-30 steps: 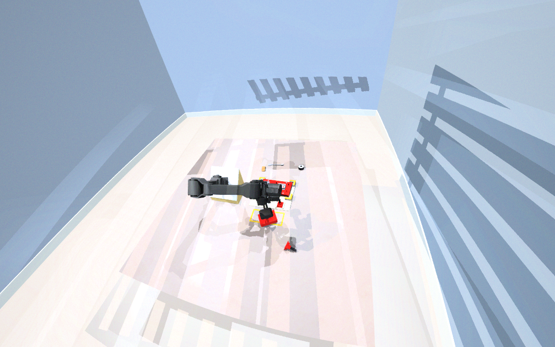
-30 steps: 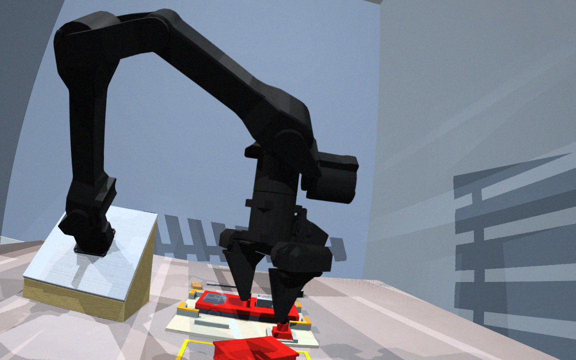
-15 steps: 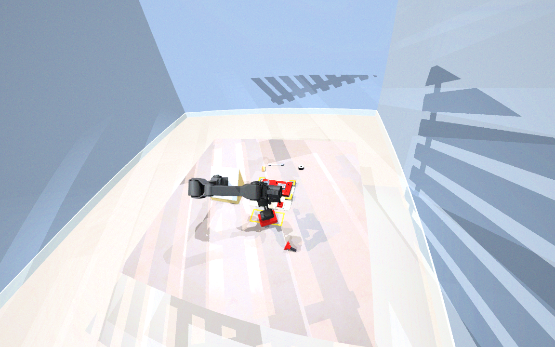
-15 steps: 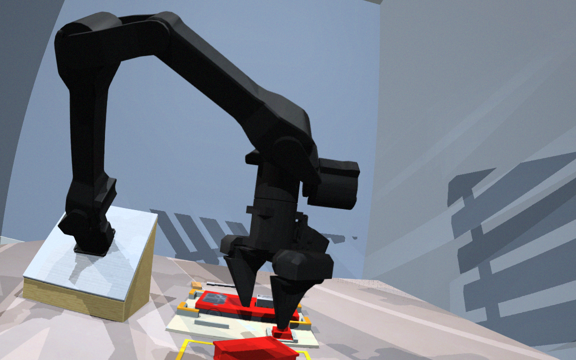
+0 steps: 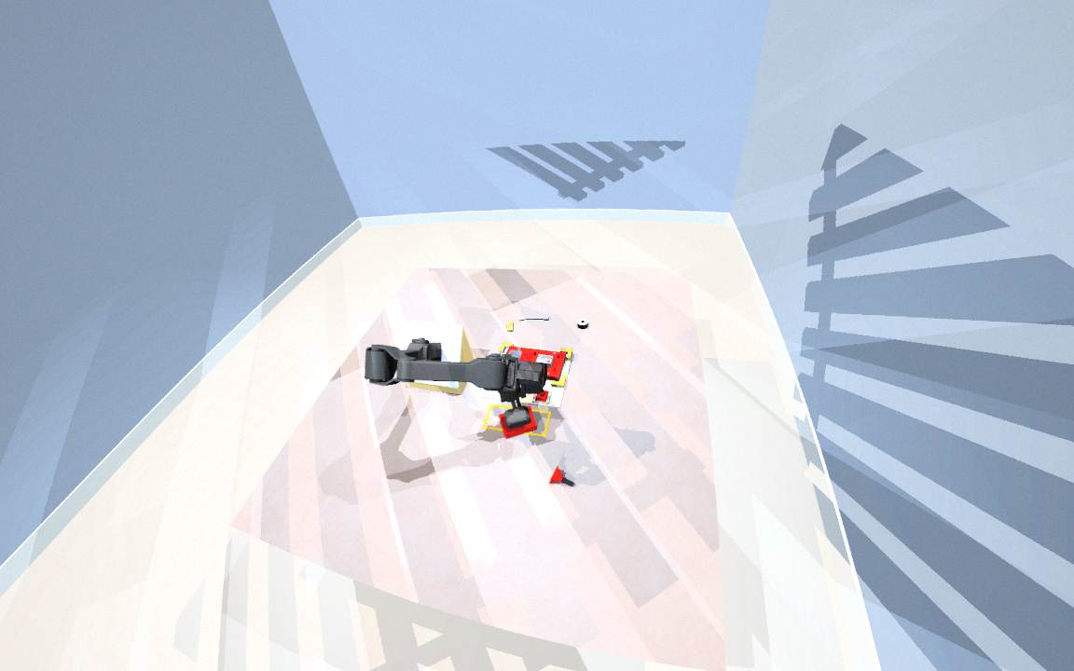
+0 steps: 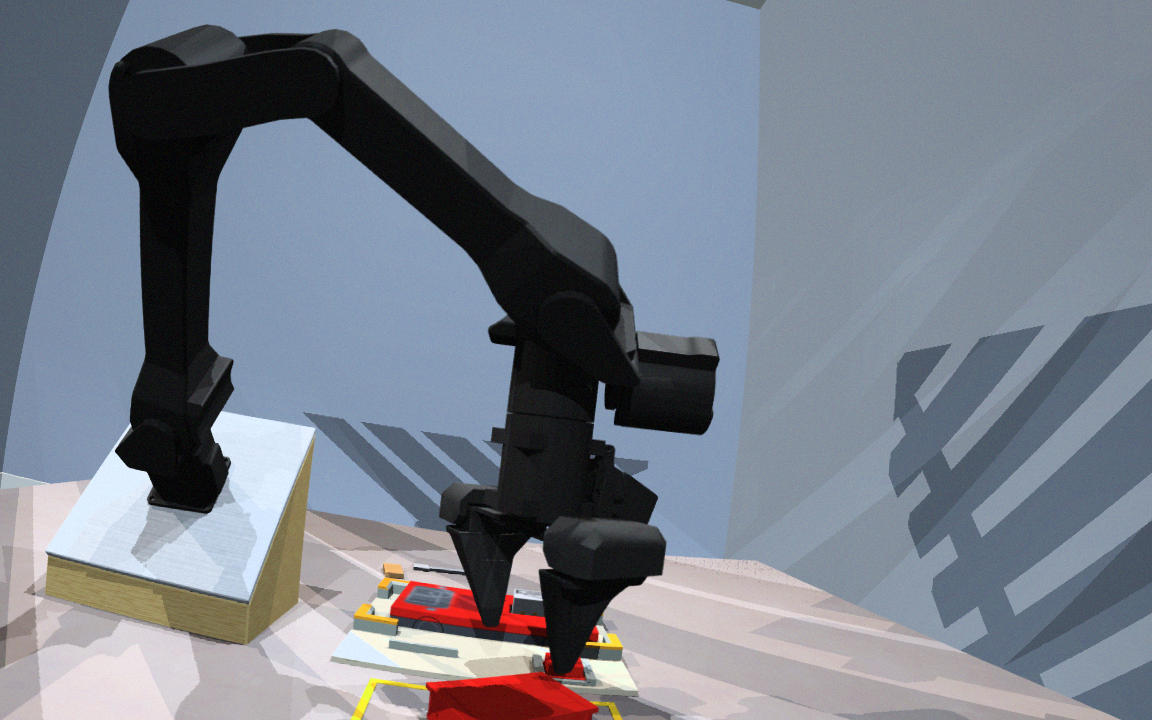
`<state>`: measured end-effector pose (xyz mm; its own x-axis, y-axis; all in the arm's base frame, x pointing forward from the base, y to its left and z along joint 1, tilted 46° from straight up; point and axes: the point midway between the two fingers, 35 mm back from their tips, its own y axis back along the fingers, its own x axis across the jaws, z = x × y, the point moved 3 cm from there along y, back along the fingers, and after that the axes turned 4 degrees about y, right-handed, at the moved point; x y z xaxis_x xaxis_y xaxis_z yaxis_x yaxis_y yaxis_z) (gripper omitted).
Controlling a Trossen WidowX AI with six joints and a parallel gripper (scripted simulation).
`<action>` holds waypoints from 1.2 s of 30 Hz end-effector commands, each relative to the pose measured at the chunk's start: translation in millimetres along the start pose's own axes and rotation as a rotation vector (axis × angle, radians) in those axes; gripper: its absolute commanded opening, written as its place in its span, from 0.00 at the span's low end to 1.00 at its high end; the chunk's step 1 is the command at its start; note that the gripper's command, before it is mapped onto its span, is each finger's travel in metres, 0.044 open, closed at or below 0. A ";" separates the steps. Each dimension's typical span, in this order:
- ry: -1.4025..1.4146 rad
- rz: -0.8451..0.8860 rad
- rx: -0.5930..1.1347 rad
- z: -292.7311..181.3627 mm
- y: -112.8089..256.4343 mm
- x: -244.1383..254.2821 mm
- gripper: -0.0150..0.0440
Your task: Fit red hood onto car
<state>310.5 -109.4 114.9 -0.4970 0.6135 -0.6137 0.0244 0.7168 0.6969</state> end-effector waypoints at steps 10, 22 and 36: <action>0.008 0.002 0.010 -1.7 -11.4 1.5 1.00; 0.008 0.001 0.011 -1.9 -19.6 1.6 1.00; 0.008 0.000 0.011 -2.4 -29.1 1.8 1.00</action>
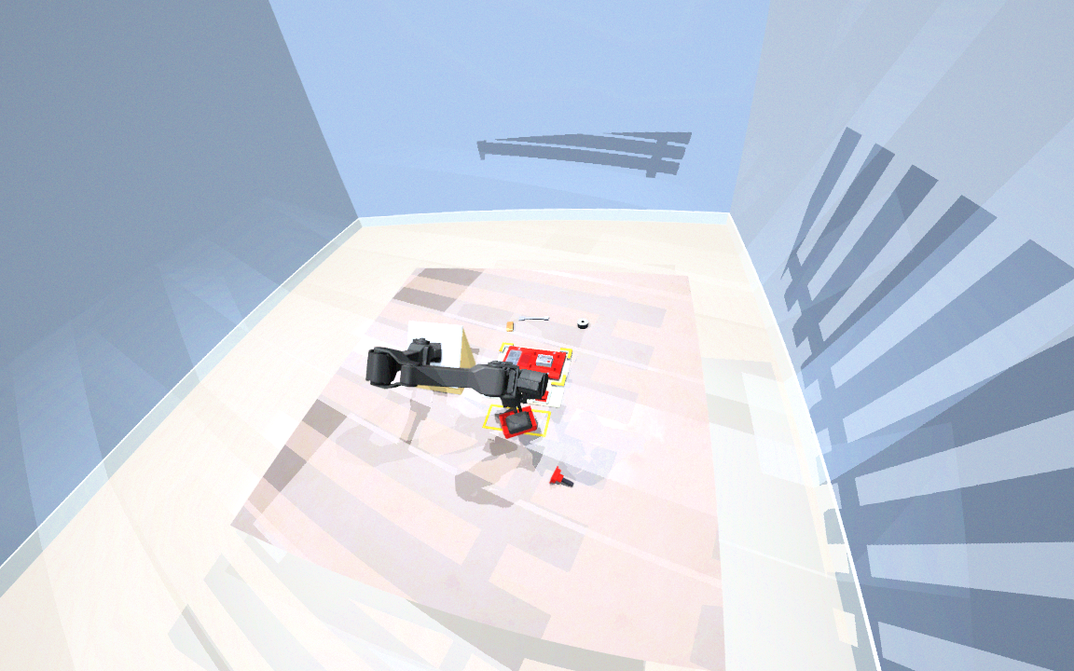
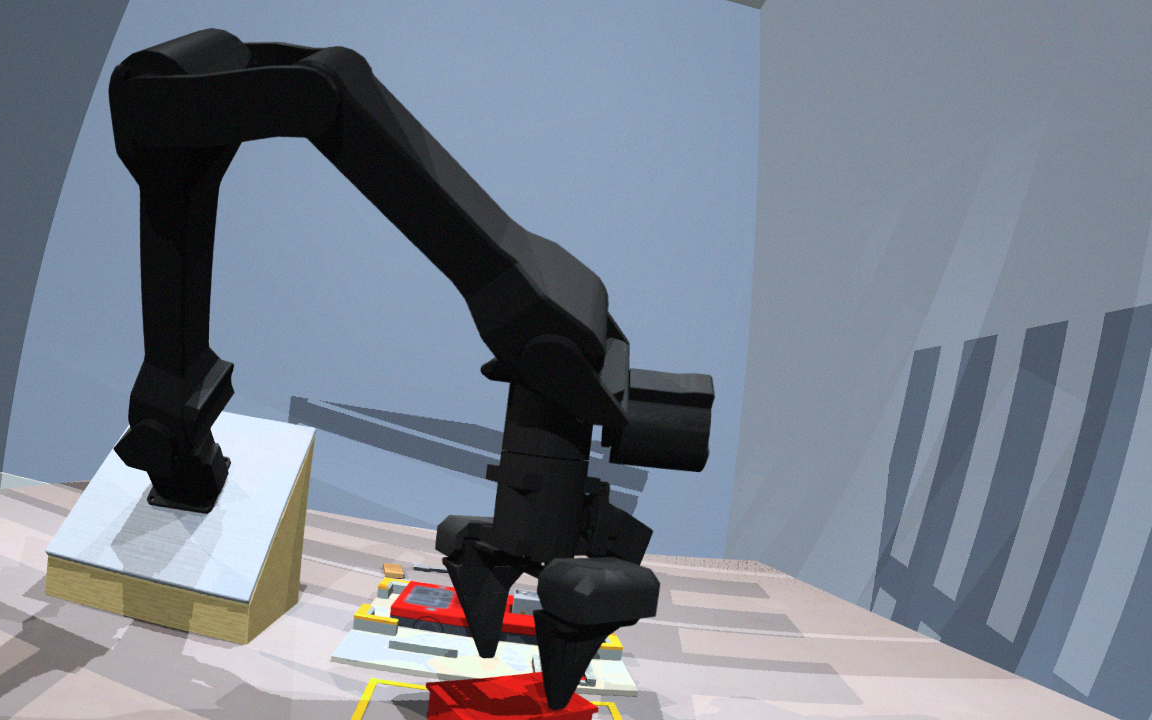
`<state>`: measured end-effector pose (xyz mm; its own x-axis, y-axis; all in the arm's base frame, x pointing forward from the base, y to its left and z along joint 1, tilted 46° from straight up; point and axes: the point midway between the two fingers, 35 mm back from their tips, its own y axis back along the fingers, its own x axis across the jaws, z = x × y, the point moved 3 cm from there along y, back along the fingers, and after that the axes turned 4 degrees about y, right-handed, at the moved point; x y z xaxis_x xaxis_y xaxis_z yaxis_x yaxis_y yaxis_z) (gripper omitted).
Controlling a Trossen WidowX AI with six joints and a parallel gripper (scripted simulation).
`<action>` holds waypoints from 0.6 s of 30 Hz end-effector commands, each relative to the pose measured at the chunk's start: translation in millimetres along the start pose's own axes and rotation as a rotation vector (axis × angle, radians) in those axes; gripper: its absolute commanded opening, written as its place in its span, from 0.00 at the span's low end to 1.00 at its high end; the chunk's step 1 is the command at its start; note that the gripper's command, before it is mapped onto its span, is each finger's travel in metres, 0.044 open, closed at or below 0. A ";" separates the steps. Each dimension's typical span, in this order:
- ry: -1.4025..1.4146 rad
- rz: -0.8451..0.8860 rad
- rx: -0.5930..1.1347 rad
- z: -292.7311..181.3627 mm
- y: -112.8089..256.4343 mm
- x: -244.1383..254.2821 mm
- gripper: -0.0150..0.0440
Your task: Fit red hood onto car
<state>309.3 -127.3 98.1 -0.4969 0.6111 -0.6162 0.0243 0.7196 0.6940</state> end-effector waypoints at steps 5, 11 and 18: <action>0.008 0.003 0.010 -1.9 -7.8 2.1 1.00; 0.008 0.003 0.010 -2.2 -10.8 2.2 1.00; 0.008 0.003 0.010 -2.2 -12.0 2.2 1.00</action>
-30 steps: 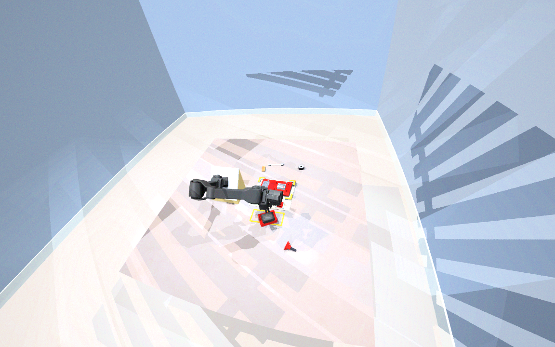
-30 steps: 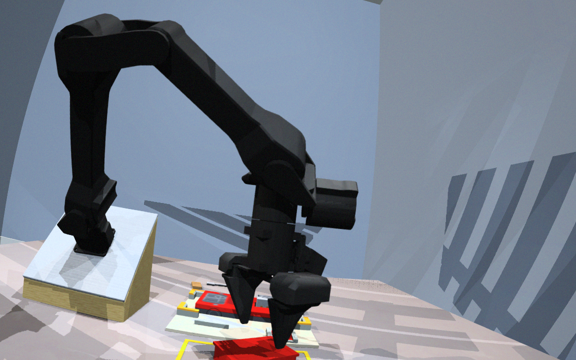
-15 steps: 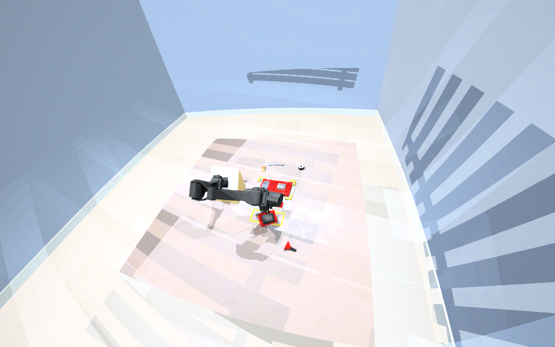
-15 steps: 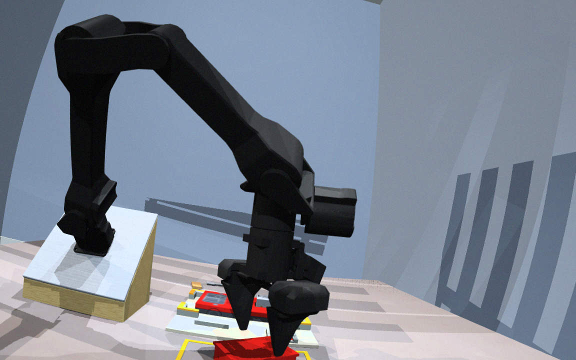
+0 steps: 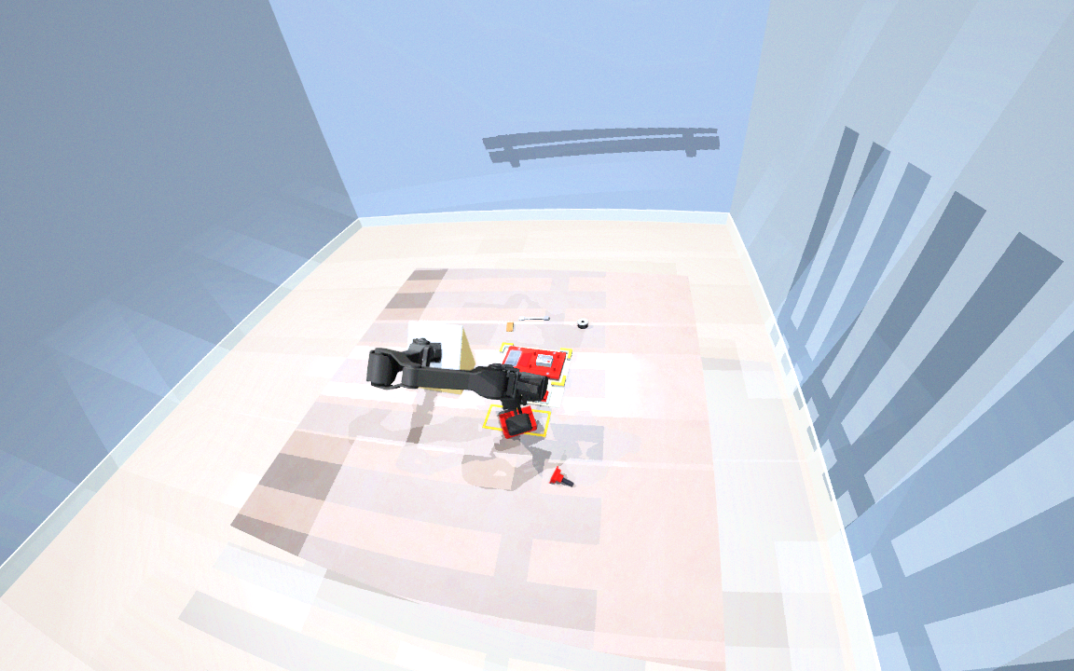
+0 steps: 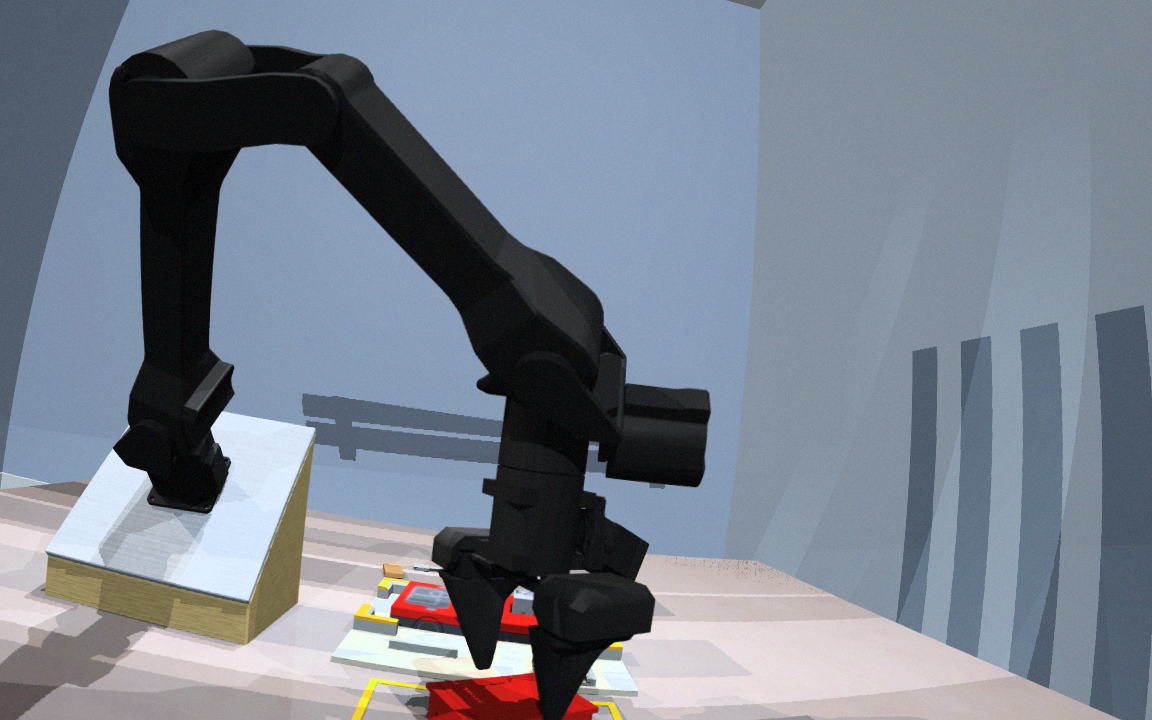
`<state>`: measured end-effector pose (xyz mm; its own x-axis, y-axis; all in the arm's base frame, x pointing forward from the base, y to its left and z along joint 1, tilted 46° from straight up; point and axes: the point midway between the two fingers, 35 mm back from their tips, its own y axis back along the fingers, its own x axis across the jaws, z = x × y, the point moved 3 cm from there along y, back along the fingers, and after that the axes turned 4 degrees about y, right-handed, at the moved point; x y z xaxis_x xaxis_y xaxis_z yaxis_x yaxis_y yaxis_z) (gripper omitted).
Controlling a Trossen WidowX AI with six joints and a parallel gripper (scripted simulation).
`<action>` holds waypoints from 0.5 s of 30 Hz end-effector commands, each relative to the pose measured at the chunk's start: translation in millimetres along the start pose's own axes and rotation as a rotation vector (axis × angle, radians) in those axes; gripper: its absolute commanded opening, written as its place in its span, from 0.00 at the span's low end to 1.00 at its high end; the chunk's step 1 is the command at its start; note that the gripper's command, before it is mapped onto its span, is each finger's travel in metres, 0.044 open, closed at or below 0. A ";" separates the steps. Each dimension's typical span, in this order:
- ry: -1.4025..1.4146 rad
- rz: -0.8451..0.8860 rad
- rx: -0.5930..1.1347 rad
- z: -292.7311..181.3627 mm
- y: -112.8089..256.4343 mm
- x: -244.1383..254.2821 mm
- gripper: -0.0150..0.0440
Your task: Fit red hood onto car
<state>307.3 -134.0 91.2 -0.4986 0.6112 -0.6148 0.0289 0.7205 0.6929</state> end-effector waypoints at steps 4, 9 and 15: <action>0.006 0.002 0.005 -0.8 -4.3 1.0 1.00; 0.006 0.002 0.005 -0.8 -6.8 1.0 1.00; 0.006 0.002 0.005 -0.8 -9.7 1.0 1.00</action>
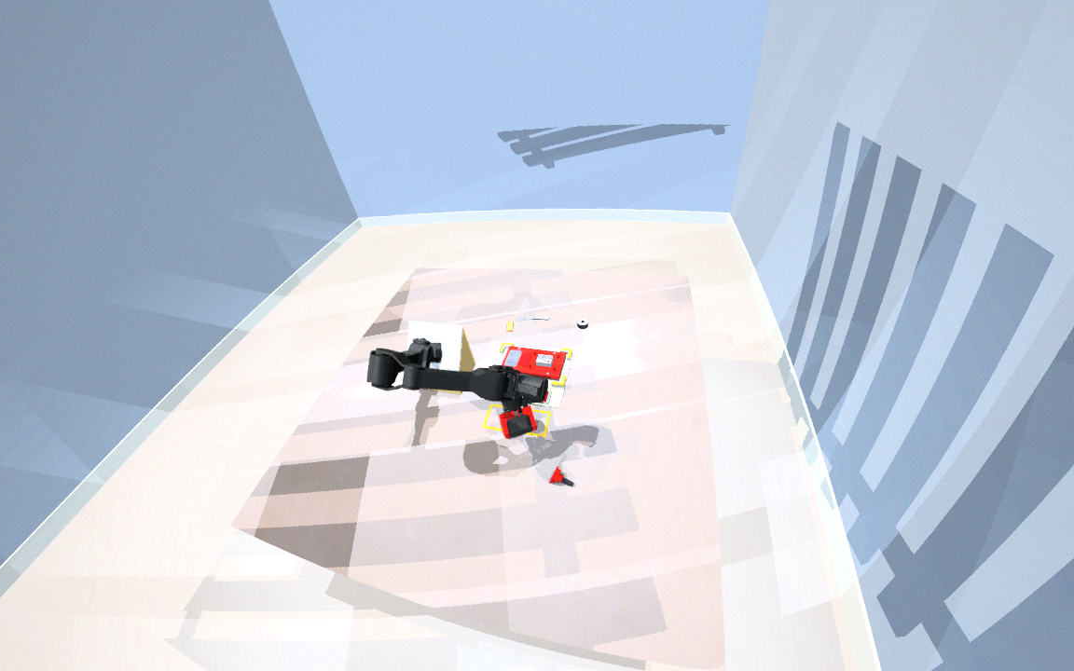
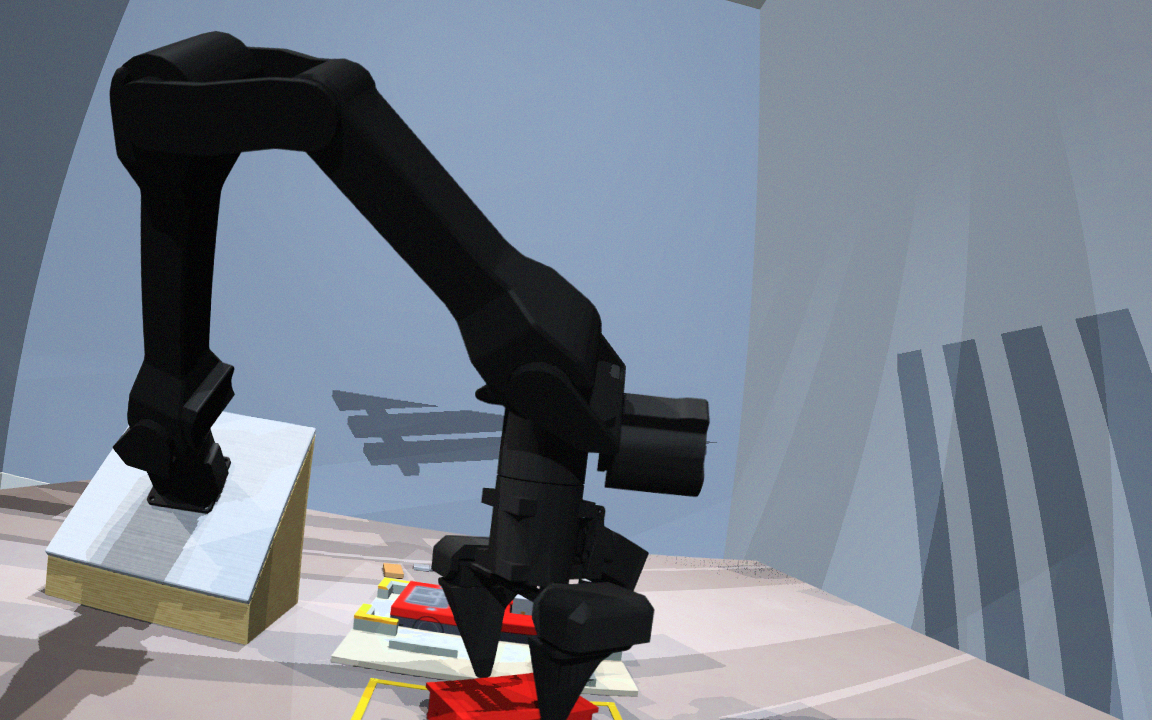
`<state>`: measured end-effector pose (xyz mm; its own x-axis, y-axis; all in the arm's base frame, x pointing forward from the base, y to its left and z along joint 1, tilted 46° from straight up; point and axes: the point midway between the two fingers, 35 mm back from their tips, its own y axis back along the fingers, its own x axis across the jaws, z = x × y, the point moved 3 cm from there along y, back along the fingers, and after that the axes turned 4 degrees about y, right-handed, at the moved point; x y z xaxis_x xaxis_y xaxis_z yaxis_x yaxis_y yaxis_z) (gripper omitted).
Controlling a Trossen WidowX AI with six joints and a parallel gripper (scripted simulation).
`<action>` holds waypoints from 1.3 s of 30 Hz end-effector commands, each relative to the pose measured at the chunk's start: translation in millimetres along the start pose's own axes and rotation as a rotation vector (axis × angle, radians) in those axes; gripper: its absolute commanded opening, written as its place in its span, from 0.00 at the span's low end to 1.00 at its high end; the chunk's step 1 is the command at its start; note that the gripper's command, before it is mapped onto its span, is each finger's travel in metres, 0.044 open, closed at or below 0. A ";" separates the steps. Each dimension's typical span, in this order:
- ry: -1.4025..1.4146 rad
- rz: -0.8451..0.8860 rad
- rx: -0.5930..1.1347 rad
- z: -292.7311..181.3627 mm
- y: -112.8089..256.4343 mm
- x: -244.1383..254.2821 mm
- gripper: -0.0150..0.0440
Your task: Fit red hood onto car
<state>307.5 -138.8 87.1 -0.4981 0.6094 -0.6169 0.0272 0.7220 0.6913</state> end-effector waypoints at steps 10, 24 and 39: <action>0.007 0.004 0.006 -1.0 -8.3 1.6 1.00; 0.007 0.004 0.006 -1.3 -14.8 1.6 1.00; 0.001 -0.003 0.003 -0.5 -11.9 -0.1 0.71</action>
<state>306.8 -147.5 78.9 -0.4995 0.6067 -0.6184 0.0279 0.7247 0.6885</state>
